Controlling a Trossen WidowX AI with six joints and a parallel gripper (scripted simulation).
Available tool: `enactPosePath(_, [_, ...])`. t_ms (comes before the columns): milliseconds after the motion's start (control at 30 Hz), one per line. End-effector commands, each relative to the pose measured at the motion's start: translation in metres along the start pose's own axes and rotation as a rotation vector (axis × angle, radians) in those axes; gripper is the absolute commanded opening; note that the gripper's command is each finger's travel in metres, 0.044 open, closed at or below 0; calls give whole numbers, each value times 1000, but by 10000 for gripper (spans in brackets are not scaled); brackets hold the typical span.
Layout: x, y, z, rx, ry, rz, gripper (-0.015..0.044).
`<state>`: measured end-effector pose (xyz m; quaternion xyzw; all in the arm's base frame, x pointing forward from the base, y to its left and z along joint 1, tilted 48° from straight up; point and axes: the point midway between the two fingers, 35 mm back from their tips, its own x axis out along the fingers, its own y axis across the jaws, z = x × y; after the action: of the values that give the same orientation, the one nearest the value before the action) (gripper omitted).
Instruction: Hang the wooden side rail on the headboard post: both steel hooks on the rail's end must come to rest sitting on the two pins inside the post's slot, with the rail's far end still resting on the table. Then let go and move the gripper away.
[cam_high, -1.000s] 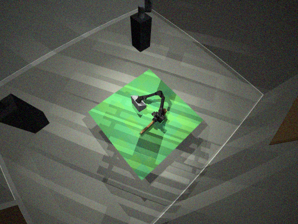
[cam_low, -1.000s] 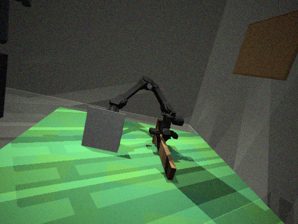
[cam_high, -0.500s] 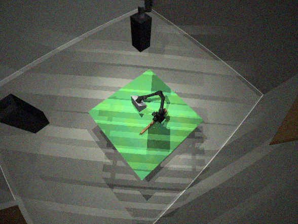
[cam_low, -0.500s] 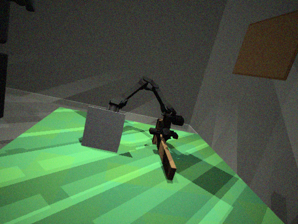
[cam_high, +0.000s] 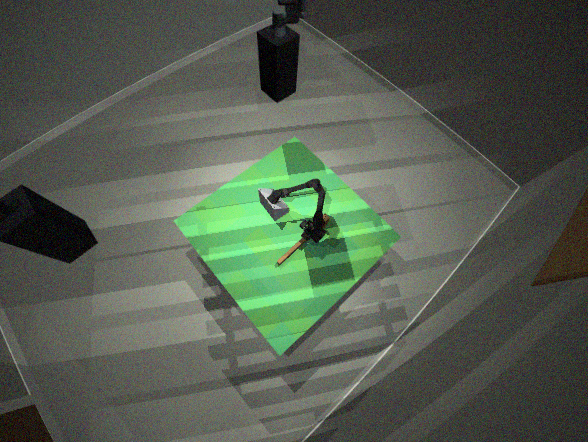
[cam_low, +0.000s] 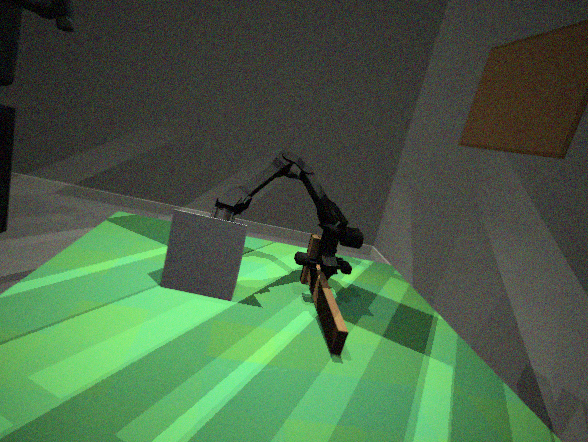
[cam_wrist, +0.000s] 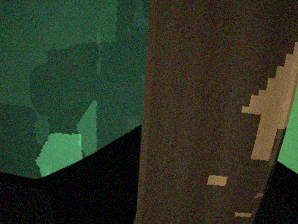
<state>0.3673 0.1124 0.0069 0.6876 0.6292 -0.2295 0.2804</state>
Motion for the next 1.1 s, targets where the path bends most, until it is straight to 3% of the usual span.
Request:
enactPosePath(0, [-4,5,0,-2,1,14,0])
enactPosePath(1067, [-4,8,-4,-2,1,14,0])
